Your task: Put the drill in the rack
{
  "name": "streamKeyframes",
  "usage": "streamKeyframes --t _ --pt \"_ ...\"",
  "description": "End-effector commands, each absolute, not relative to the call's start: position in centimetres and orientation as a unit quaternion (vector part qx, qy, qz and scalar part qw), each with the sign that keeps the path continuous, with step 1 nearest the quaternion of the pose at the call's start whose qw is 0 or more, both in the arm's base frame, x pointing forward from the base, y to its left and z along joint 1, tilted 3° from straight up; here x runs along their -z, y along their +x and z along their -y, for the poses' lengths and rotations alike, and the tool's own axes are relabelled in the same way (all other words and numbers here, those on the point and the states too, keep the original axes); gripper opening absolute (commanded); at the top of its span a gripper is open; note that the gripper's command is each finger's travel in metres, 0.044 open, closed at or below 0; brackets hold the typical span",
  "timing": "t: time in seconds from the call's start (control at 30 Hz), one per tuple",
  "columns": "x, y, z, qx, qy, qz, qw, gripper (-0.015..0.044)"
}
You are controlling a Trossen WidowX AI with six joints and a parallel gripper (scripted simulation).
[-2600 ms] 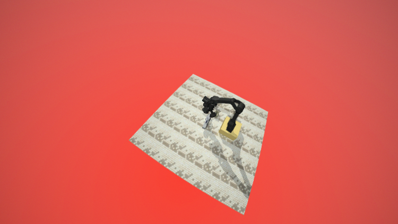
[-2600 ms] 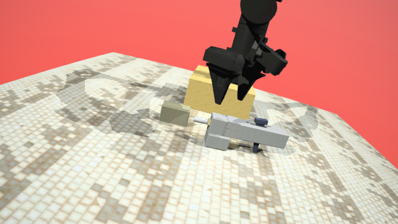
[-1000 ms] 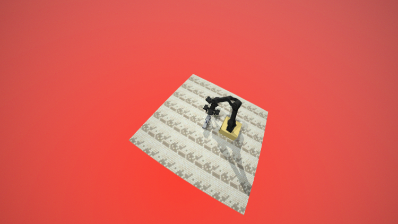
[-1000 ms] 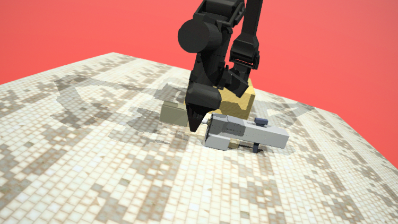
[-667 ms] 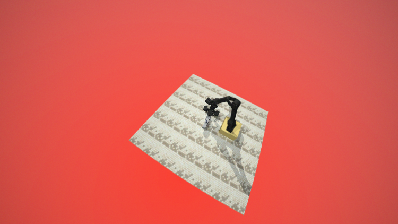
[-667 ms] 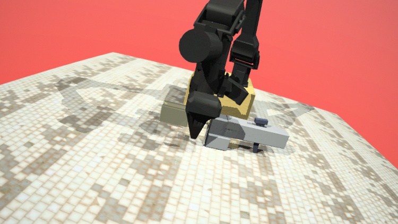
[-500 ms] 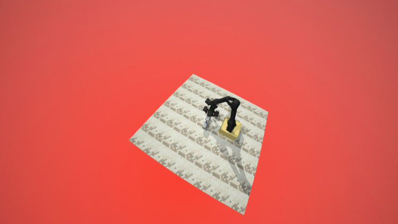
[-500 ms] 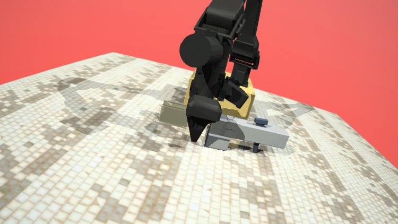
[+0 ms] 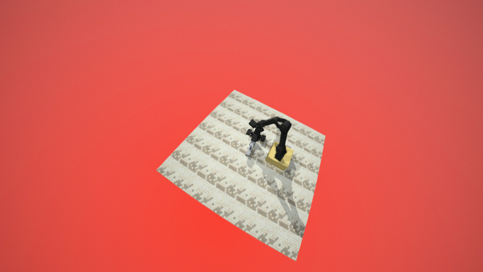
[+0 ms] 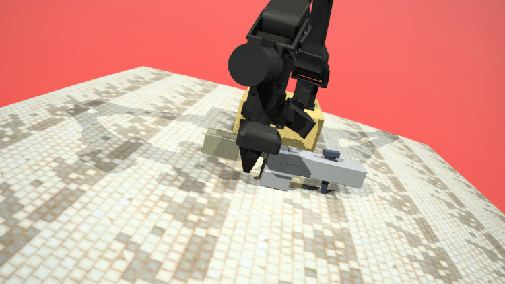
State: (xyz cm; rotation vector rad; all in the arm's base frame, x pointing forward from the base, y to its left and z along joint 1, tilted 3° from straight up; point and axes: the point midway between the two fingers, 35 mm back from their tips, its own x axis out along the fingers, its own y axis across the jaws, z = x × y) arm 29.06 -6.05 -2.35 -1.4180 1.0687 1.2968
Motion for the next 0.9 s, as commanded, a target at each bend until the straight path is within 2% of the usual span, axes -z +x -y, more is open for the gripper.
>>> streamKeyframes --t 0.0,0.03,0.13,0.87 --pt "2.3 29.0 6.1 -0.526 -0.574 -0.433 0.454 0.0046" --pt "2.3 29.0 6.1 -0.526 -0.574 -0.433 0.454 0.0020" --pt "2.3 29.0 6.1 -0.526 -0.574 -0.433 0.454 0.0000" --pt "2.2 29.5 8.1 -0.526 -0.573 -0.434 0.454 0.0000"
